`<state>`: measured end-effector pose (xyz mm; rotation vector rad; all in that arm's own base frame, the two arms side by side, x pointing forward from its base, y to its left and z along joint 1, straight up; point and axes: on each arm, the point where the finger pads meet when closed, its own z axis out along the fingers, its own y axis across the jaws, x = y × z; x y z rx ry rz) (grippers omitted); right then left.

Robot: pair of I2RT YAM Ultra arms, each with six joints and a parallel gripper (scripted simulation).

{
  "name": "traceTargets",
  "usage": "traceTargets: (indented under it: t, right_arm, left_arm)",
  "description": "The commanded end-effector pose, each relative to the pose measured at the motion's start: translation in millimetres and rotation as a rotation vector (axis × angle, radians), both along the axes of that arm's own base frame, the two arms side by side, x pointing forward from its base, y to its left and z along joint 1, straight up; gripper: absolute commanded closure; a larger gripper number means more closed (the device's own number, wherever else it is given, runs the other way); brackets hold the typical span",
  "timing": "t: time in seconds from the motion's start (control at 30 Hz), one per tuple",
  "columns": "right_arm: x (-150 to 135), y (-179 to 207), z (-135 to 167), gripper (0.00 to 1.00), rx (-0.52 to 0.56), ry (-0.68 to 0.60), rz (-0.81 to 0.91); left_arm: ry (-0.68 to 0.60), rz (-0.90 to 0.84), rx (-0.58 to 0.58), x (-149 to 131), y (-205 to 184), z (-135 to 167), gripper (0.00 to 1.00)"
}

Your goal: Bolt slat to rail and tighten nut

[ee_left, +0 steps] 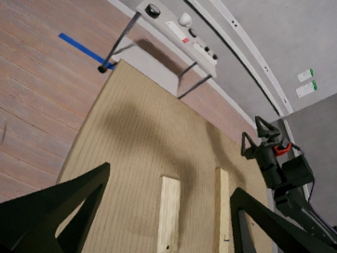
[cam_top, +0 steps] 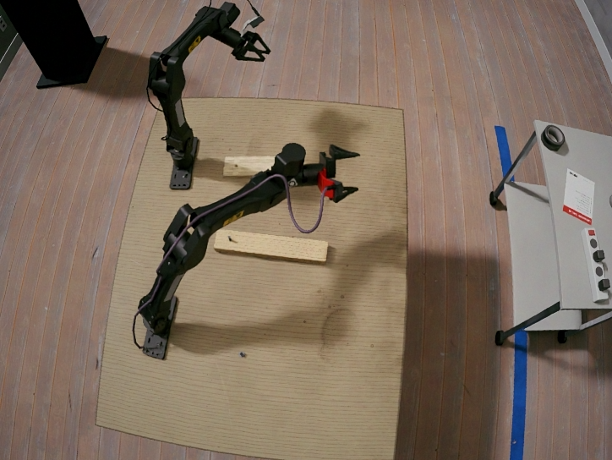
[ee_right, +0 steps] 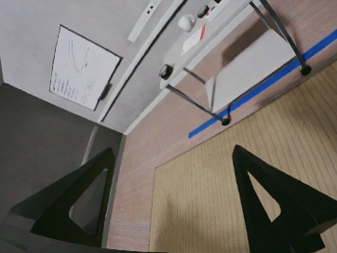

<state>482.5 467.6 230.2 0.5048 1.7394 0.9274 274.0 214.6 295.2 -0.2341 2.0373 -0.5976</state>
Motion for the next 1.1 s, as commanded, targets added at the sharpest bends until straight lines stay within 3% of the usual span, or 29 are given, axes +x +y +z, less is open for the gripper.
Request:
traceTargets:
  t: [0.0,0.6,1.07]
  right_arm:
    - [0,-1,10,0.00,0.016,-0.013,0.000]
    - [28,-91,59,0.00,-0.121,-0.061,-0.036]
    - [36,-193,108,0.00,-0.269,-0.125,-0.080]
  left_arm:
    - [-0.006,0.000,0.009,0,0,3,0.00]
    - [0.075,-0.072,0.185,29,-34,-14,0.00]
    - [0.083,-0.084,0.382,63,-65,-16,0.00]
